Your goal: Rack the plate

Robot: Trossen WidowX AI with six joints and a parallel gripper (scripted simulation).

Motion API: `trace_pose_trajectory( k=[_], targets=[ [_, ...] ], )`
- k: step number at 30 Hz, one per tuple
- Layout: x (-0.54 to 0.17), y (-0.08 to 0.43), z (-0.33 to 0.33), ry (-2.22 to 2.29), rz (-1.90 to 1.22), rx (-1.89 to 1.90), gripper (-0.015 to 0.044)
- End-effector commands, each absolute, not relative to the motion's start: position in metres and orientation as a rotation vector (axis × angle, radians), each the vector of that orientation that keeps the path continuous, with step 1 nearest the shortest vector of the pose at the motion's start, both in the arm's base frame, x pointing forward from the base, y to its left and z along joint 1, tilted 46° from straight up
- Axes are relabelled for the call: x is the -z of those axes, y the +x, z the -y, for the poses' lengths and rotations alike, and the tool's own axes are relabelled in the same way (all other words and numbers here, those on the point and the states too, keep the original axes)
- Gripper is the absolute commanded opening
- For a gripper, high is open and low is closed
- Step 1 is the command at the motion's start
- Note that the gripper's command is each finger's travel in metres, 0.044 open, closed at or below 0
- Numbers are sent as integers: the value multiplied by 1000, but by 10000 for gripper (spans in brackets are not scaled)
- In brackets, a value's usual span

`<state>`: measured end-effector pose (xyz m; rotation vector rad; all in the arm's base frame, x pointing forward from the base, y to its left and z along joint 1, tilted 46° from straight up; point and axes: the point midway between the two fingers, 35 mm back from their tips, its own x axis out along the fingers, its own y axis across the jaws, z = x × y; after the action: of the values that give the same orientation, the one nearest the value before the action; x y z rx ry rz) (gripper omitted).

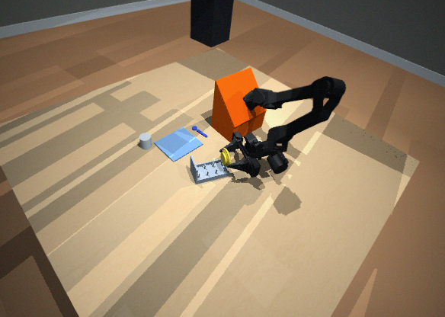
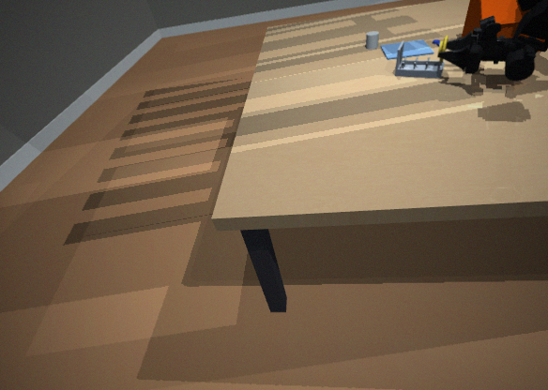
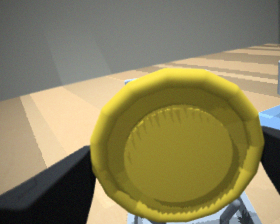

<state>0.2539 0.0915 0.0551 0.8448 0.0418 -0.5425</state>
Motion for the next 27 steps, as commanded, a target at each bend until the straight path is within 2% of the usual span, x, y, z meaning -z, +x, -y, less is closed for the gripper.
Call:
trace_pose_trajectory(
  k=[1, 27],
  targets=[
    [-51, 258, -87, 837, -45, 546, 0],
    [-34, 271, -90, 846, -50, 538, 0]
  ],
)
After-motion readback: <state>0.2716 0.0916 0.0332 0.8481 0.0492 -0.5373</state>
